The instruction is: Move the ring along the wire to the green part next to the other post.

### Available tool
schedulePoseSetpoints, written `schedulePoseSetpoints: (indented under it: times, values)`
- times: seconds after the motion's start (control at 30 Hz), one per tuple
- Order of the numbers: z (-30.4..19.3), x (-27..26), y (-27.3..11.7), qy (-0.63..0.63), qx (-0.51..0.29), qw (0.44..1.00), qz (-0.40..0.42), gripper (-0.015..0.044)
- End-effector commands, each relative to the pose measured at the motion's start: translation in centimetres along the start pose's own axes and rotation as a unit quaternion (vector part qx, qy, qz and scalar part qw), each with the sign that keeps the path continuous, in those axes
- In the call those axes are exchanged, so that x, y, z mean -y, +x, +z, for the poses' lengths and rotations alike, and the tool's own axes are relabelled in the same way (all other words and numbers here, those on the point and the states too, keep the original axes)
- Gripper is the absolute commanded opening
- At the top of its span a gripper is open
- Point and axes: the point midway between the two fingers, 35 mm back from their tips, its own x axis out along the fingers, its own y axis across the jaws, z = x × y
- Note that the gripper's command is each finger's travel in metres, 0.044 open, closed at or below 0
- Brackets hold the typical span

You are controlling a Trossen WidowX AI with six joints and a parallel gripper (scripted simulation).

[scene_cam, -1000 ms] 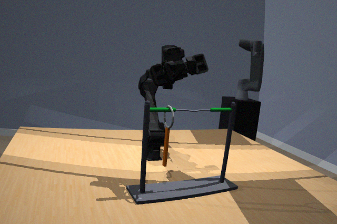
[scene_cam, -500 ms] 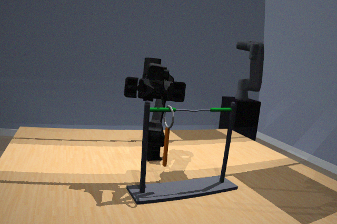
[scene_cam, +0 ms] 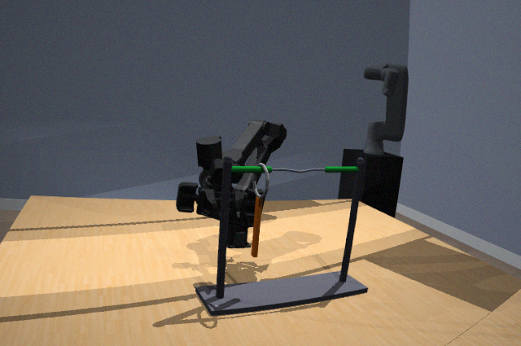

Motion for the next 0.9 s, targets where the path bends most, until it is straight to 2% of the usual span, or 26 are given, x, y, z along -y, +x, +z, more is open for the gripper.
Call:
schedulePoseSetpoints:
  times: [0.0,0.13,0.33,0.87]
  values:
    - [-4.8,-1.9,-1.3,0.014,-0.020,0.999,0.035,0.0160]
    - [-7.9,-3.5,-2.4,0.031,-0.028,0.997,0.060,0.0160]
    - [-8.0,-3.6,-2.4,0.032,-0.028,0.997,0.061,0.0160]
    - [-3.2,-3.8,1.6,0.032,0.010,0.998,0.051,0.0160]
